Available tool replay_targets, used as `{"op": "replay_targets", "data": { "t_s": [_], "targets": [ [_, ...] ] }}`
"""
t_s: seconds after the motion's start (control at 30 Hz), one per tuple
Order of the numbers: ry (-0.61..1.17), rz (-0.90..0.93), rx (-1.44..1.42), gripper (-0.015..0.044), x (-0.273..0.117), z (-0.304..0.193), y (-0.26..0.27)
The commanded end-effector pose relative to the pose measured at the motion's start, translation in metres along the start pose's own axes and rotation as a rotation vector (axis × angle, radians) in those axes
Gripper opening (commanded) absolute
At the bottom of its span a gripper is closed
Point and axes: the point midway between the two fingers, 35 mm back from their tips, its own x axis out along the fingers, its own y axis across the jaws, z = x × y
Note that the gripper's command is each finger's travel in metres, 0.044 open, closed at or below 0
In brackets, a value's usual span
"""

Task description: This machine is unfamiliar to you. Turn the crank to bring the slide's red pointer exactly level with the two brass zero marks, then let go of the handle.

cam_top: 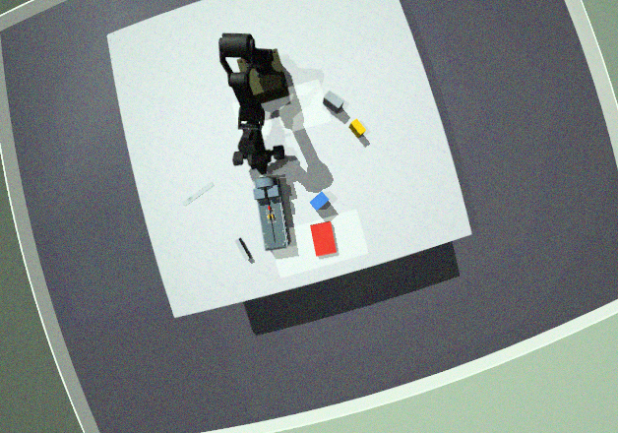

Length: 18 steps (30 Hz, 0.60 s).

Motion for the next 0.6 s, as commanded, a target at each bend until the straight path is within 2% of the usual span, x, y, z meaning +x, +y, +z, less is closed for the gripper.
{"op": "replay_targets", "data": {
  "t_s": [0.0,0.57],
  "targets": [
    [0.006,0.023,-0.006,0.0,0.0019,-0.002,0.0089],
    [0.006,0.023,-0.006,0.0,0.0016,-0.002,0.0117]
  ]
}}
